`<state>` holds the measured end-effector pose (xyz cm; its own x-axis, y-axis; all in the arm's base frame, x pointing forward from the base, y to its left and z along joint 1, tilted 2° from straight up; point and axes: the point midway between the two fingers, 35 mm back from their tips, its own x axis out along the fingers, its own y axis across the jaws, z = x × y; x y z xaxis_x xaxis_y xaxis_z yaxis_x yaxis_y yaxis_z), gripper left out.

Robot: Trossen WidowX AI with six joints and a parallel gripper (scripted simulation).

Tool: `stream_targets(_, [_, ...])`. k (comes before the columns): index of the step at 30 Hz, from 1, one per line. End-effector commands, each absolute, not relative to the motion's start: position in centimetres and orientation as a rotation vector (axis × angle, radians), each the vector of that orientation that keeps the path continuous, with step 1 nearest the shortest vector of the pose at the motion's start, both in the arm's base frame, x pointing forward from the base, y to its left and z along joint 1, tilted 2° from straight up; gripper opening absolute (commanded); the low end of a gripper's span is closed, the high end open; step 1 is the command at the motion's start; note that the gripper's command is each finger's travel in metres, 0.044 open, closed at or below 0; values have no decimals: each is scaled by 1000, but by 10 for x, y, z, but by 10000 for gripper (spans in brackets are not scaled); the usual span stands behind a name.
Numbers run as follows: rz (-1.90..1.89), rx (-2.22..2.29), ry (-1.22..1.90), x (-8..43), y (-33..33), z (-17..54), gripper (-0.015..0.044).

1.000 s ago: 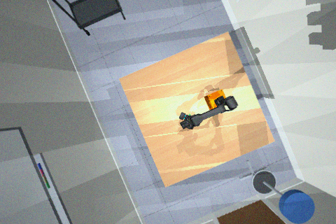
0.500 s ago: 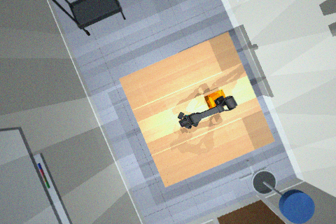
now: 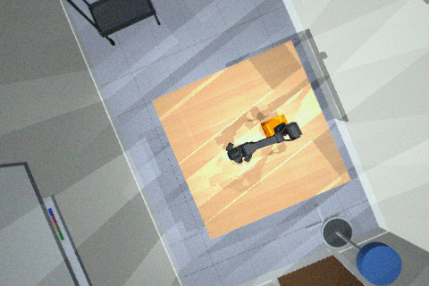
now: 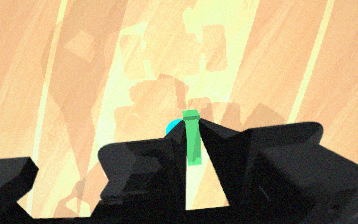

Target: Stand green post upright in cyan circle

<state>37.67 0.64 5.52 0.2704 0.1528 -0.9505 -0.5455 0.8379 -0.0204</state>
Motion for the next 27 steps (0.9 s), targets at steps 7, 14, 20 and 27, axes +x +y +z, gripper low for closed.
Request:
stream_targets(7, [484,-320,1153,383,5,45,23])
stream_targets(14, [482,-289,1109,388,4,41,23])
stream_targets(20, [480,-264,1071,392,2,38,23])
stream_targets(27, [480,-237,1026,396,1,35,23])
